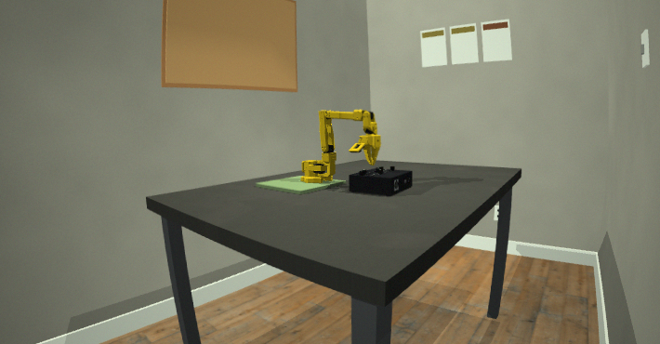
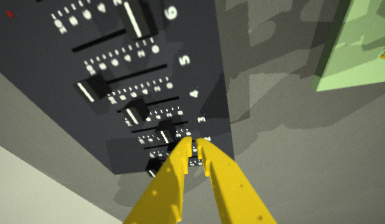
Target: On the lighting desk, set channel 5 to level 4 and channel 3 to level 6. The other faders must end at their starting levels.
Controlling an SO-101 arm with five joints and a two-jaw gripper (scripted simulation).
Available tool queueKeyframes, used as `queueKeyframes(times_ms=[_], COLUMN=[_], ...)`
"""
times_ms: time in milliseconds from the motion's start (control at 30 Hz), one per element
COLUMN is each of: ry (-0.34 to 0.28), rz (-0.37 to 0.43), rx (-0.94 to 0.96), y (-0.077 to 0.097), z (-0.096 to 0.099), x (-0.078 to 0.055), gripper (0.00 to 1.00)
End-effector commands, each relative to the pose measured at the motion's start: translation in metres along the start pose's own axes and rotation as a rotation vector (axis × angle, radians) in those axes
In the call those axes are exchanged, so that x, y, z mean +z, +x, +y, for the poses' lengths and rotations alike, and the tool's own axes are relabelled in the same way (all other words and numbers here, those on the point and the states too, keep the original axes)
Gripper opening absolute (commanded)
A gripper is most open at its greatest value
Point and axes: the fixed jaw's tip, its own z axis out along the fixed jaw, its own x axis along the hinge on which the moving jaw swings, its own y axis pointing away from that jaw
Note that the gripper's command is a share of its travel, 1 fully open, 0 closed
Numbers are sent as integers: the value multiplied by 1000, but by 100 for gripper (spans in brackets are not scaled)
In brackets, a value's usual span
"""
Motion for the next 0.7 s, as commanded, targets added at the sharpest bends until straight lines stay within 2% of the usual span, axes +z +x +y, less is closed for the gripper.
queueKeyframes(times_ms=[0, 333, 667], ry=[23, 23, 23], rz=[-8, -8, -8], rx=[-2, -3, -3], y=[-2, -2, -2], z=[-2, -2, -2], x=[8, 15, 16], gripper=[0, 0, 0])
